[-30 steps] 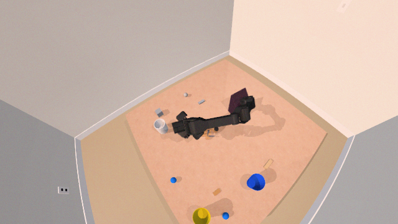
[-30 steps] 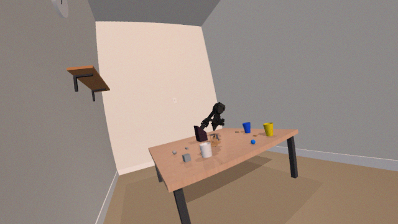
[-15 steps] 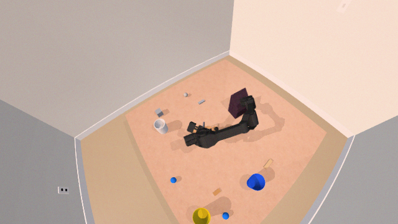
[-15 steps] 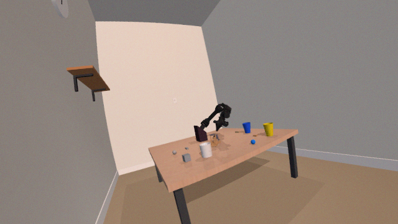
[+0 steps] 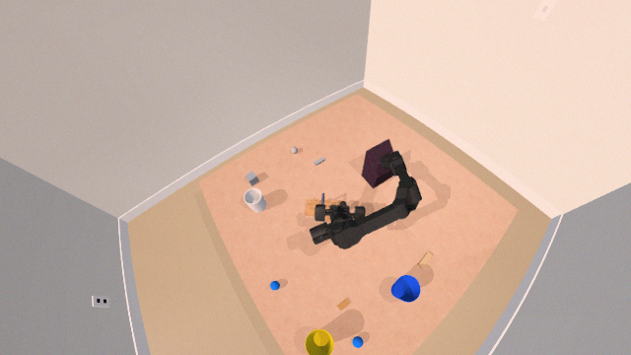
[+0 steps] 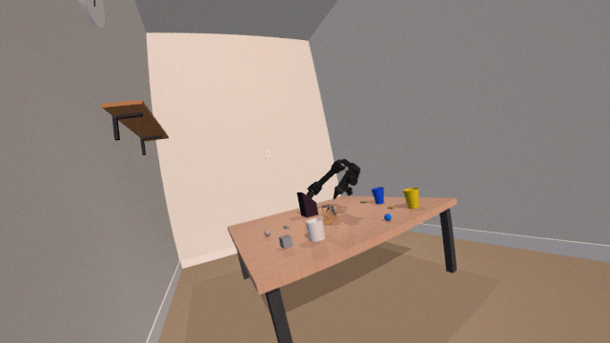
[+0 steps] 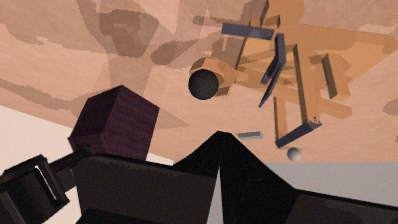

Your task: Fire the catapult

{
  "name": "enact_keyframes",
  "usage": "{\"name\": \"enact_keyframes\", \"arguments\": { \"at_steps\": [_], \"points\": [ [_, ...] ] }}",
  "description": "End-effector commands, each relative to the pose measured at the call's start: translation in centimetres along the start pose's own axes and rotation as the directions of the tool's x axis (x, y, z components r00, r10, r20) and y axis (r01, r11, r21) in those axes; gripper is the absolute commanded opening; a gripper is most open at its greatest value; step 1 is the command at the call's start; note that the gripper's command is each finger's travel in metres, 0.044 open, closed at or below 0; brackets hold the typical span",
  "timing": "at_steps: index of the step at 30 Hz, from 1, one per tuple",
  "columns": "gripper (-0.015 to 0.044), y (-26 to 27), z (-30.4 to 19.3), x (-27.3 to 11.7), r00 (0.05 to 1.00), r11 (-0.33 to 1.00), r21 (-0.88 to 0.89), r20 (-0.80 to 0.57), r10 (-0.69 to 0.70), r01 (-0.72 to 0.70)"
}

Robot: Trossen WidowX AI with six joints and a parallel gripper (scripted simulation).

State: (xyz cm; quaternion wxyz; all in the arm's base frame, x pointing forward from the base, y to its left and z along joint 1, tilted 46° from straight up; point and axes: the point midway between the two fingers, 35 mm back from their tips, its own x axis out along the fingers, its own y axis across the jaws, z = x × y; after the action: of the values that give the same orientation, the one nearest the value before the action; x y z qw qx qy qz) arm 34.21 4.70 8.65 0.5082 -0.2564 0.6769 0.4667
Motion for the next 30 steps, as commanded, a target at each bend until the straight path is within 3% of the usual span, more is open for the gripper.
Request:
{"name": "enact_keyframes", "arguments": {
  "at_steps": [1, 30],
  "points": [
    [0.0, 0.5, -0.2, 0.1, 1.0, 1.0, -0.029, -0.021, 0.008, -0.009],
    [0.0, 0.5, 2.8, 3.0, 1.0, 0.999, -0.027, -0.023, 0.015, -0.016]
  ]
}}
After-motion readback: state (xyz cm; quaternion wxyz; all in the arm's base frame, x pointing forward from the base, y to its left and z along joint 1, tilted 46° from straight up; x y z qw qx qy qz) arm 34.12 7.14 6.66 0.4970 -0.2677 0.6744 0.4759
